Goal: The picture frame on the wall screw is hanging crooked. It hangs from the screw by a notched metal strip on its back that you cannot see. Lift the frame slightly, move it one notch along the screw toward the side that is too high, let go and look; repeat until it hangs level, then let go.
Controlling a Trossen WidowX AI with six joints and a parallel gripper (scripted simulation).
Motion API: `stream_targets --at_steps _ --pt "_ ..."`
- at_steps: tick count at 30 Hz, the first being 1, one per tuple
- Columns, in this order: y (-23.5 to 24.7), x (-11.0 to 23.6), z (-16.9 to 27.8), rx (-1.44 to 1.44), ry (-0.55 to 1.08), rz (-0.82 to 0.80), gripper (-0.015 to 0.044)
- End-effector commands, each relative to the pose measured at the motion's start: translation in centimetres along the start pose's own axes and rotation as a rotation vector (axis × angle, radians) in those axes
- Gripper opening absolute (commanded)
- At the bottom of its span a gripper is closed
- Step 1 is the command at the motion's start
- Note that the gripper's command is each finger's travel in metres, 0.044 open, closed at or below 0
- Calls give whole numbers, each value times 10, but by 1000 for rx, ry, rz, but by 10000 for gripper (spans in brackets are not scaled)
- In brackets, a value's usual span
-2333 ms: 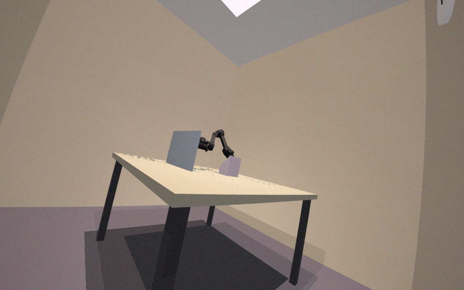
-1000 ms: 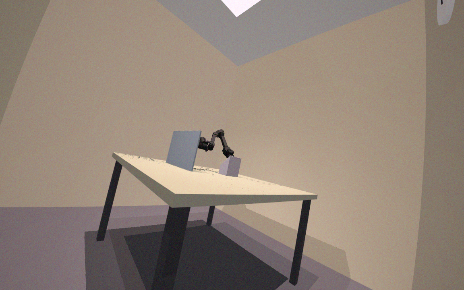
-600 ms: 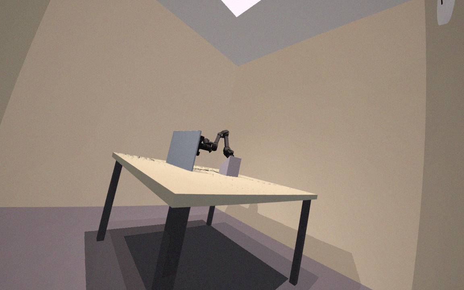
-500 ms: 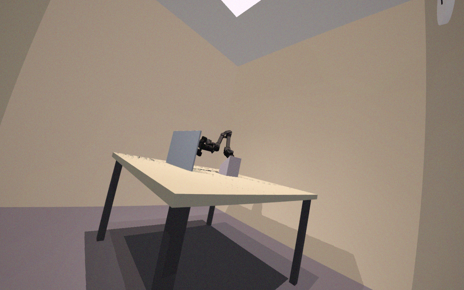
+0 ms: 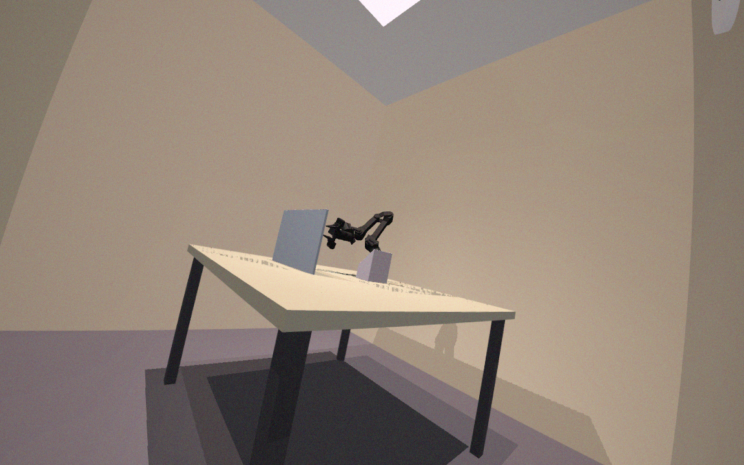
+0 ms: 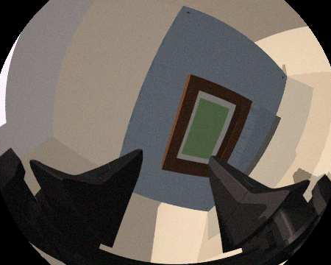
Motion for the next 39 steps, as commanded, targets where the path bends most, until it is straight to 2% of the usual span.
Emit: stream_targets --at_steps 1,12,39 --pt "8 18 0 34 1 -4 260" --pt "29 60 14 111 3 -6 260" --pt "30 60 15 112 3 -6 260"
Point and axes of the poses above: the point midway between the two fingers, 35 mm back from their tips, its own x axis back along the fingers, its own y axis across the jaws, z = x × y, the point moved 6 cm from there along x, back along the fingers, and after that the axes turned 13 degrees about x, right-handed, at the moved point
